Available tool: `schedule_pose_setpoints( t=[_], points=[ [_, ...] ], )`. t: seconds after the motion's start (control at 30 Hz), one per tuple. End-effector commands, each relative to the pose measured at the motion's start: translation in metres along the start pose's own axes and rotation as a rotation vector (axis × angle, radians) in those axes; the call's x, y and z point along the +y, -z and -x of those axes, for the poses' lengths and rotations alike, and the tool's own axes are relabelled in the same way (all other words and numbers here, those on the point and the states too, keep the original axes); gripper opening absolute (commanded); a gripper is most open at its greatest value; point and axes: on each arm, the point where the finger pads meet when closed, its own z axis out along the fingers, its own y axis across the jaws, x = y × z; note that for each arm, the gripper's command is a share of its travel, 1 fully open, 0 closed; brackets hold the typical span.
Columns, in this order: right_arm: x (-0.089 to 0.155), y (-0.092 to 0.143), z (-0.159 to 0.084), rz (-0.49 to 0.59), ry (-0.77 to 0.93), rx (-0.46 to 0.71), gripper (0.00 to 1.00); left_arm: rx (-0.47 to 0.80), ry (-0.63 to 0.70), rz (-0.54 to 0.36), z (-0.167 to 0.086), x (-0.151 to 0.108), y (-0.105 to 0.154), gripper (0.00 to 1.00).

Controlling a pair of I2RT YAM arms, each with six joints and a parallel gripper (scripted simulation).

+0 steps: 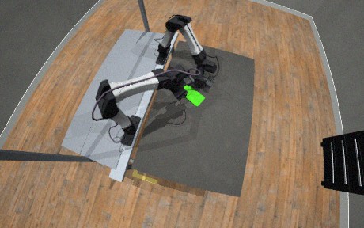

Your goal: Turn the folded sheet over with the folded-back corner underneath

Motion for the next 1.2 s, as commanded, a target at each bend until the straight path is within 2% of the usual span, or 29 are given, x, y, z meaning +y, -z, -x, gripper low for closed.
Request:
schedule_pose_setpoints(
  t=[0.0,0.07,0.1,0.27,0.37,0.5,0.8,1.17],
  points=[
    [0.006,-0.002,0.011,0.057,-0.103,-0.053,0.55,0.008,0.010,0.030,0.000,0.008,-0.010,0.10],
    [0.008,-0.007,0.018,0.109,-0.216,-0.095,0.32,-0.004,-0.005,0.016,0.002,0.001,-0.004,0.10],
    [0.008,-0.010,0.019,0.133,-0.274,-0.112,0.31,-0.004,-0.005,0.016,0.002,0.001,-0.004,0.10],
    [0.004,-0.026,0.016,0.242,-0.552,-0.174,0.31,-0.004,-0.005,0.016,0.002,0.001,-0.004,0.10],
    [0.003,-0.028,0.019,0.264,-0.599,-0.192,0.31,-0.004,-0.005,0.016,0.002,0.001,-0.004,0.10],
    [-0.001,-0.058,0.006,0.334,-0.823,-0.193,0.31,-0.004,-0.005,0.016,0.002,0.001,-0.004,0.10],
    [-0.006,-0.087,-0.006,0.467,-1.196,-0.256,0.31,-0.004,-0.005,0.016,0.002,0.001,-0.004,0.10],
    [-0.005,-0.113,-0.029,0.482,-1.350,-0.238,0.31,-0.004,-0.005,0.016,0.002,0.001,-0.004,0.10]
  ],
)
